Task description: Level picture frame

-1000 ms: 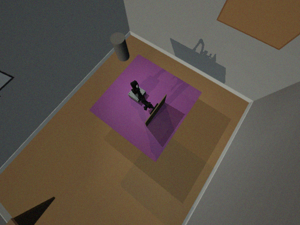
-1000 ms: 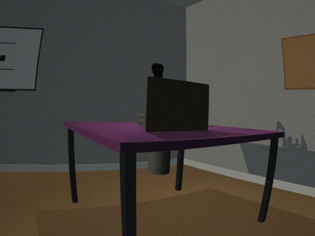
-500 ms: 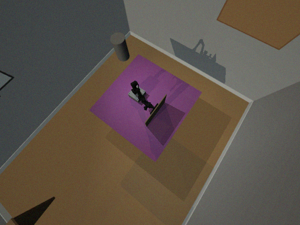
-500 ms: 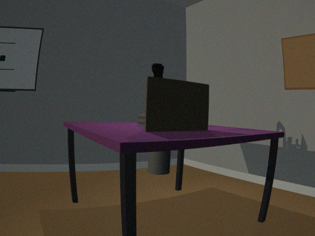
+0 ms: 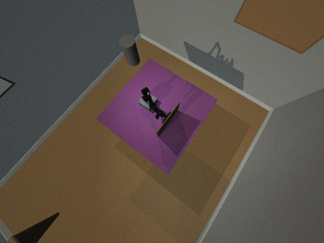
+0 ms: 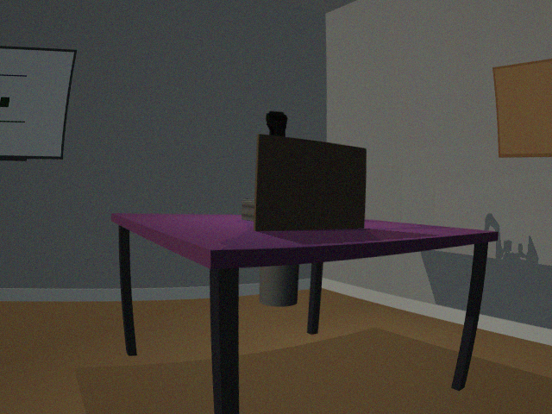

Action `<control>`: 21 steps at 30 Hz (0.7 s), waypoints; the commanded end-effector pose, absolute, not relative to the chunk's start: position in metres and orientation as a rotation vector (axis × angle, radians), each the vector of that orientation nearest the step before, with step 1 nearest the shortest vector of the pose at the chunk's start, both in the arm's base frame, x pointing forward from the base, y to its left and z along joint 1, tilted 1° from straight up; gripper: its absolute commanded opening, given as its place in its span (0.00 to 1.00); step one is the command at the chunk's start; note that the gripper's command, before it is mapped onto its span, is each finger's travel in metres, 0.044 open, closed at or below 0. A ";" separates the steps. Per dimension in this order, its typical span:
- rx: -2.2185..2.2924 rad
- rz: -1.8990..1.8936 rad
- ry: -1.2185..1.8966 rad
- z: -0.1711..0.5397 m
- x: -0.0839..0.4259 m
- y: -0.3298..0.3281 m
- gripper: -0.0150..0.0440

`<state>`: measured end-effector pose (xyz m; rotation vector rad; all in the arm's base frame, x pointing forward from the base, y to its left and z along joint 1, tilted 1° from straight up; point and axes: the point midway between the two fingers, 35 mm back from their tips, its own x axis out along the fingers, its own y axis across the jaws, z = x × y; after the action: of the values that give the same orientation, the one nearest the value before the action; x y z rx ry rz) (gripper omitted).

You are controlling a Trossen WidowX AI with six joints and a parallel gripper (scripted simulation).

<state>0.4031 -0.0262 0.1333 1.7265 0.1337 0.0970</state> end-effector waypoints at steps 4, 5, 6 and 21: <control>1.721 0.097 0.133 0.133 0.403 -0.026 0.25; 1.705 0.098 0.132 0.133 0.403 -0.026 0.25; 1.691 0.098 0.131 0.133 0.403 -0.026 0.25; 1.617 0.101 0.125 0.132 0.403 -0.025 0.25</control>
<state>0.4031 -0.0251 0.1318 1.6419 0.1302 0.1000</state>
